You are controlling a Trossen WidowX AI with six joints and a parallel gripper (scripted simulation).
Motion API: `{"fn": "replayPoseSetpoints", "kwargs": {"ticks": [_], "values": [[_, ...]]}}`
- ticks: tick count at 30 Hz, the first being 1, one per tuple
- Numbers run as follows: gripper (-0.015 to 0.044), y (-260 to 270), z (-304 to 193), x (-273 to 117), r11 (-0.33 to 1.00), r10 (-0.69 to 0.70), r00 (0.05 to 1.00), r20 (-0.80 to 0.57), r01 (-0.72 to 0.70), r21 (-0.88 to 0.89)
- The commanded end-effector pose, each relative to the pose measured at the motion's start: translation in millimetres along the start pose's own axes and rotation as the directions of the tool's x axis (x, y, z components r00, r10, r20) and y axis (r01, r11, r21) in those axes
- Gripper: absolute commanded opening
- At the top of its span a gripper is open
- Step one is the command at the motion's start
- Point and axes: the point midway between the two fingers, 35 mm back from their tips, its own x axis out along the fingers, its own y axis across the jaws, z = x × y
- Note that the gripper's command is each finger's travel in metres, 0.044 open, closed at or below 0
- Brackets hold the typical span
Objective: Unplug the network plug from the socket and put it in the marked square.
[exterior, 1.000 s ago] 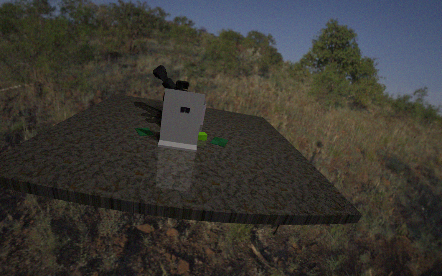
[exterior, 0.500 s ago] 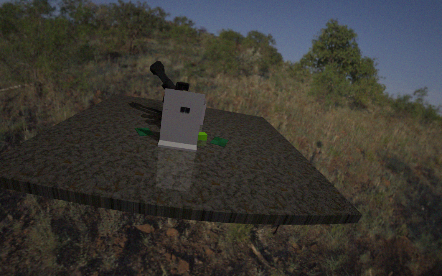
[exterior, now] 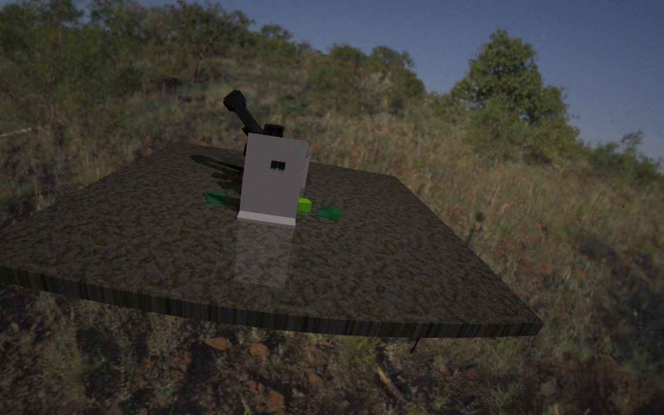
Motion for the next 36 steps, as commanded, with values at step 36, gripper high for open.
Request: {"fn": "replayPoseSetpoints", "kwargs": {"ticks": [36], "values": [[0.0104, -3, 9, 47, 1.000, -0.002, 1.000, -0.006, 0.002, 0.000]]}}
